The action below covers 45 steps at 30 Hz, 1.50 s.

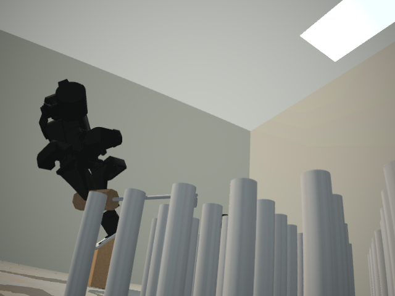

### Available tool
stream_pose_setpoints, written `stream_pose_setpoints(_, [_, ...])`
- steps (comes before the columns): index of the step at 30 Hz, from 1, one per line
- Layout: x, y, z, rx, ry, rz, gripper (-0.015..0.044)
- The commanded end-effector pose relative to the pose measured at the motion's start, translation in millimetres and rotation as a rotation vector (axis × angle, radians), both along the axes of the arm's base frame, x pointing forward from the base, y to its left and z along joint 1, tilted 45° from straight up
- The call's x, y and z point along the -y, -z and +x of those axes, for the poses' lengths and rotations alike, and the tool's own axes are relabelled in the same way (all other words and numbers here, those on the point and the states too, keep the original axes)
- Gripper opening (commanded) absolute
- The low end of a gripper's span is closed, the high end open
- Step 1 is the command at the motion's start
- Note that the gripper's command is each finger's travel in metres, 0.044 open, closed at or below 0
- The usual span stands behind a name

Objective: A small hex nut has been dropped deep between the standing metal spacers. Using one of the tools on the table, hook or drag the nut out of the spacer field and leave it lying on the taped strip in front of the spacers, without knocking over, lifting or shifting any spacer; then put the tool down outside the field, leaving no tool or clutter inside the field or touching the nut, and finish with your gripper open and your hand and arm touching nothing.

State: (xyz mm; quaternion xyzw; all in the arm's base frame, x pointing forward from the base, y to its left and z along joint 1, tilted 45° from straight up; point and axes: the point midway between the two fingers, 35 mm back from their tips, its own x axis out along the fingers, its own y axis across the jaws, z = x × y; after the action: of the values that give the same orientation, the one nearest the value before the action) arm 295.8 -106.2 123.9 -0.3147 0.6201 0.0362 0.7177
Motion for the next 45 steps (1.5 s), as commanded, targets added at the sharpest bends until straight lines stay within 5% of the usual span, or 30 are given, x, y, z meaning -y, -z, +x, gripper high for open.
stream_pose_setpoints(1, [-19.5, 10.3, 9.3, -0.001, -0.054, 0.033, 0.0000])
stream_pose_setpoints(24, [-151.5, 74.1, 48.0, -0.032, -0.116, 0.150, 0.0000])
stream_pose_setpoints(45, [-282.3, 144.5, 21.7, -0.086, -0.117, 0.195, 0.0000])
